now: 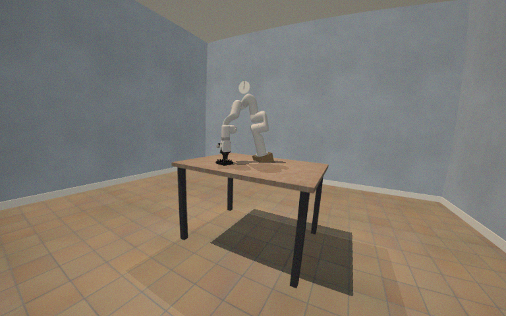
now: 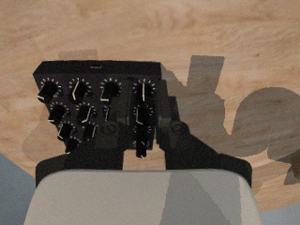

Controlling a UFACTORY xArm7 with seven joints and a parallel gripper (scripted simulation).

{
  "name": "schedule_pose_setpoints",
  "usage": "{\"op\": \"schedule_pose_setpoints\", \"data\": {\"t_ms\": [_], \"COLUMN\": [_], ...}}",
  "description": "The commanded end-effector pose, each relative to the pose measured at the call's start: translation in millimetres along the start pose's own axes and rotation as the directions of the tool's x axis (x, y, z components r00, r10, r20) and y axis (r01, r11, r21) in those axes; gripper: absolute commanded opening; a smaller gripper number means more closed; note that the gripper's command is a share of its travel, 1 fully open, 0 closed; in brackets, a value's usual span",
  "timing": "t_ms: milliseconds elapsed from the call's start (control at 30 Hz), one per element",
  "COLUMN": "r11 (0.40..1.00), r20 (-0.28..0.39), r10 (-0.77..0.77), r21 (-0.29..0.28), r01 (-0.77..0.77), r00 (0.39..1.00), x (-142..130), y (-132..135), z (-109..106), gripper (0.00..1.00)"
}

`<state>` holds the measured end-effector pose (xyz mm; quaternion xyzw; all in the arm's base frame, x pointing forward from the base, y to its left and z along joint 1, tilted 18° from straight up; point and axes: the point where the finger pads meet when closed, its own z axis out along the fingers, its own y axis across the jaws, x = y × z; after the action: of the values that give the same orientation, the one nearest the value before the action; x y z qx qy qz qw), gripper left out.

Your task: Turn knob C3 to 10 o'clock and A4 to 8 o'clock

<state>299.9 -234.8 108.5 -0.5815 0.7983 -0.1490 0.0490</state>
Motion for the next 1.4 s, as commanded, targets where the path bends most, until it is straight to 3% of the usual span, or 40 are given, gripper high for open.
{"op": "schedule_pose_setpoints", "data": {"t_ms": [0,400,833,1367], "r11": [1.0,1.0,1.0,1.0], "r20": [-0.001,-0.001,-0.001,-0.001], "r10": [0.0,0.0,0.0,0.001], "r21": [0.003,0.003,0.003,0.003], "r01": [0.0,0.0,0.0,-0.001], "r00": [1.0,1.0,1.0,1.0], "x": [0.4,0.4,0.4,0.4], "y": [-1.1,-1.1,-1.2,-1.2], "z": [-0.6,-5.9,-35.4,-36.8], "gripper": [0.19,0.19,0.19,0.19]}}
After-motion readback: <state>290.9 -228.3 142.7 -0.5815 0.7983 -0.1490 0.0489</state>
